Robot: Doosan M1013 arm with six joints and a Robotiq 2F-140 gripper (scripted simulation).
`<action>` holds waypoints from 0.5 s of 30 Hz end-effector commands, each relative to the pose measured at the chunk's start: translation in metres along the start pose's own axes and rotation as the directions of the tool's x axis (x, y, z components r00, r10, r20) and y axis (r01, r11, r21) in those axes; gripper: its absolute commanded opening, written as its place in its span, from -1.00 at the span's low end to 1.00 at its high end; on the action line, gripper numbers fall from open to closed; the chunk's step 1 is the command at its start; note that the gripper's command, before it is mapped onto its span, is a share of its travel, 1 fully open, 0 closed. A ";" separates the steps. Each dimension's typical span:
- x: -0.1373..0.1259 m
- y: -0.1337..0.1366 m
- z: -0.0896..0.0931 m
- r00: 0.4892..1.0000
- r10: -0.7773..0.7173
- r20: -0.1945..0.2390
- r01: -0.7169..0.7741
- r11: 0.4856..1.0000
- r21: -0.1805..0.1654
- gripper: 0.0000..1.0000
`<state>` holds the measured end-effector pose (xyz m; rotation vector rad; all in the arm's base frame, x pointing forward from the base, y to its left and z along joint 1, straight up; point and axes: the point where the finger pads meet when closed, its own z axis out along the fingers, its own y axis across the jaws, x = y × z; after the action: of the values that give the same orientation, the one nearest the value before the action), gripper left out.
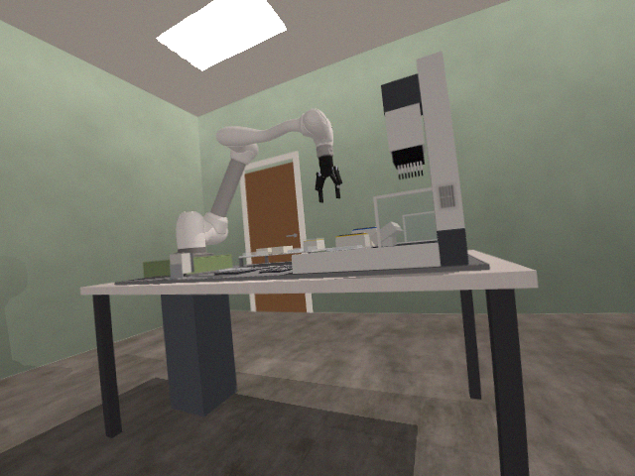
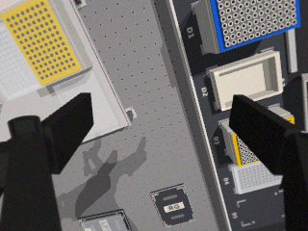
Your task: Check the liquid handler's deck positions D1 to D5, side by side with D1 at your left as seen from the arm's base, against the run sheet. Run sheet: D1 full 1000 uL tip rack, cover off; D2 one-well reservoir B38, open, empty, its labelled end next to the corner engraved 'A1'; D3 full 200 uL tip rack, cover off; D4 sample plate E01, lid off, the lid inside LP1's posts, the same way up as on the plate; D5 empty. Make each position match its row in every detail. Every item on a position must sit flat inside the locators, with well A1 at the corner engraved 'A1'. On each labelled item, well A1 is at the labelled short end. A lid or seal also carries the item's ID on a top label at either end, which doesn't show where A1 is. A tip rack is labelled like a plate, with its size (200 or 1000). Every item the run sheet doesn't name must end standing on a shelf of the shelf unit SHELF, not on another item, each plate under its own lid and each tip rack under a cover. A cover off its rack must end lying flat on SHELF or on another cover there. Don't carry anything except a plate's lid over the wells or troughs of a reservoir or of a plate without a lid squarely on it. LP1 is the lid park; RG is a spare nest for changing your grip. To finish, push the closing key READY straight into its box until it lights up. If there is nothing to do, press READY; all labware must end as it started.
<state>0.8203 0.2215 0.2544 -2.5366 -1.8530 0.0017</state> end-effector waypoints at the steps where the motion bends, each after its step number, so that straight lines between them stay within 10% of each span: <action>1: 0.000 0.000 -0.001 0.999 -0.053 -0.001 0.053 0.999 -0.002 0.59; 15: 0.000 0.000 -0.001 0.957 -0.289 0.000 0.289 0.957 -0.002 0.59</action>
<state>0.8203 0.2215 0.2544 -2.2730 -2.1687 0.0020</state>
